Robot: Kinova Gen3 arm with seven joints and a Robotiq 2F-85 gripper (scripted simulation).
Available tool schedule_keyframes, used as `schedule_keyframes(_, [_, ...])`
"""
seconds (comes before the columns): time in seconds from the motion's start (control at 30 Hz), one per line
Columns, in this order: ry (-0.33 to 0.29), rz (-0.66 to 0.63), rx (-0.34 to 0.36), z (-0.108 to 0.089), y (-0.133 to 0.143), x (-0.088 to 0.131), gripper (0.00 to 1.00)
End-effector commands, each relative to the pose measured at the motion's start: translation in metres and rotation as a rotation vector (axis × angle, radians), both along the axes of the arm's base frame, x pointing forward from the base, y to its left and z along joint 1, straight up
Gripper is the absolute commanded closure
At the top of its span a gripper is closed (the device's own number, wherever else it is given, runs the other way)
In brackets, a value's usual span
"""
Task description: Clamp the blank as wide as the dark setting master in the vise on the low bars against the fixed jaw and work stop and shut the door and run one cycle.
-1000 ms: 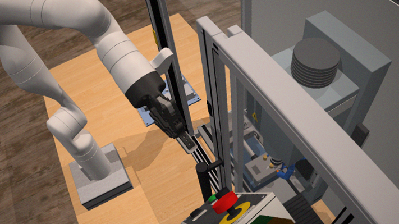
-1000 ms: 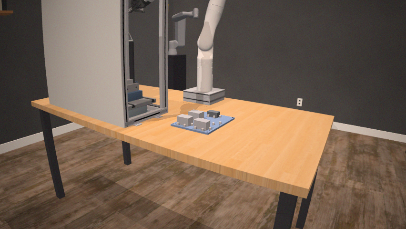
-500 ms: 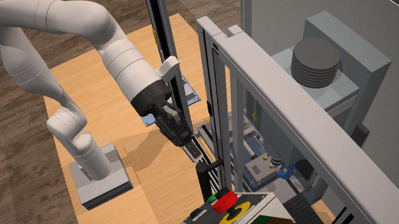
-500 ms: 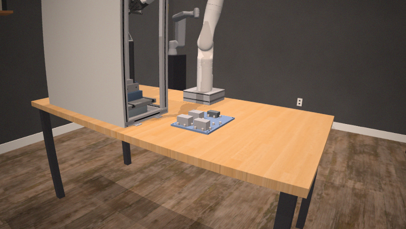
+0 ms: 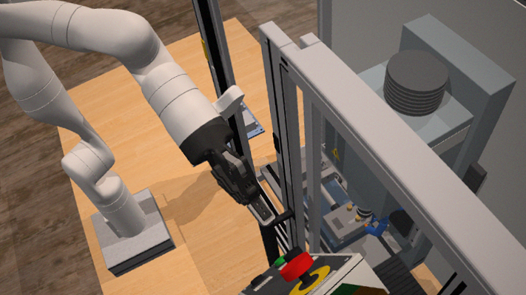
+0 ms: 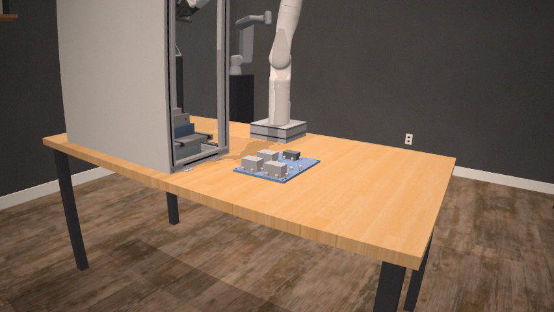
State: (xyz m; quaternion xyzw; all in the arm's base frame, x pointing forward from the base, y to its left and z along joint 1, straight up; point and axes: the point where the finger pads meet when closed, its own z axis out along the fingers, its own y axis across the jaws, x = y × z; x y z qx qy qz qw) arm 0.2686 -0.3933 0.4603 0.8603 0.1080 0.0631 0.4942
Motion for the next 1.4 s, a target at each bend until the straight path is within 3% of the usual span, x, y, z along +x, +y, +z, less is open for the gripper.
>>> schedule_keyframes(0.0, [-0.003, -0.002, -0.001, -0.0001, -0.0015, -0.0005, 0.9])
schedule_keyframes(1.37, [-0.004, -0.003, -0.001, -0.0041, -0.0083, 0.0006, 0.9])
